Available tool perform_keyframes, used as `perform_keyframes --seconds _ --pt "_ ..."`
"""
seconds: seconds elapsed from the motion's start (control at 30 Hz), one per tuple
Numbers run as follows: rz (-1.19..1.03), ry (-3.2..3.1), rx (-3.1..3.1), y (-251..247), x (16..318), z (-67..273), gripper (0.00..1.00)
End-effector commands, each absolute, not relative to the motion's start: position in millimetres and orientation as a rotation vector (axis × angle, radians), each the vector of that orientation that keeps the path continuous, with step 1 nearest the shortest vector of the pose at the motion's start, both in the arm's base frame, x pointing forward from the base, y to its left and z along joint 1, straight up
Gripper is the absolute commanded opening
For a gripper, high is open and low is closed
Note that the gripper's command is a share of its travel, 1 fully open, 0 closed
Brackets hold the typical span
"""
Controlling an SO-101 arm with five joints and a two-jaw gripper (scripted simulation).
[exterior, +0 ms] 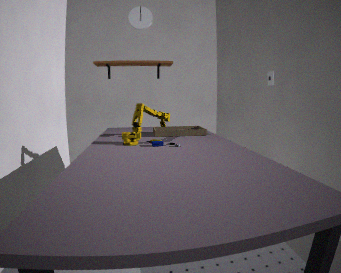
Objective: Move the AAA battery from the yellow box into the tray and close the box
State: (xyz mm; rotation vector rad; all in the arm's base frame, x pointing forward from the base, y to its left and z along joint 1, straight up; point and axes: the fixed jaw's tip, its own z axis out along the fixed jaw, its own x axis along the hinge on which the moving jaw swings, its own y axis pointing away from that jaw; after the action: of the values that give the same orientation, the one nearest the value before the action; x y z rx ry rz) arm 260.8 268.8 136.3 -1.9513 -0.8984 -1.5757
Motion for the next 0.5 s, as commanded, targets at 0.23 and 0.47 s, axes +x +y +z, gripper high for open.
perform_keyframes --seconds 0.23,0.47 --pt "-1.608 -0.866 -1.895 272.5 259.3 138.0 0.2" --pt "-1.605 -0.863 -1.894 272.8 258.7 128.2 0.2"
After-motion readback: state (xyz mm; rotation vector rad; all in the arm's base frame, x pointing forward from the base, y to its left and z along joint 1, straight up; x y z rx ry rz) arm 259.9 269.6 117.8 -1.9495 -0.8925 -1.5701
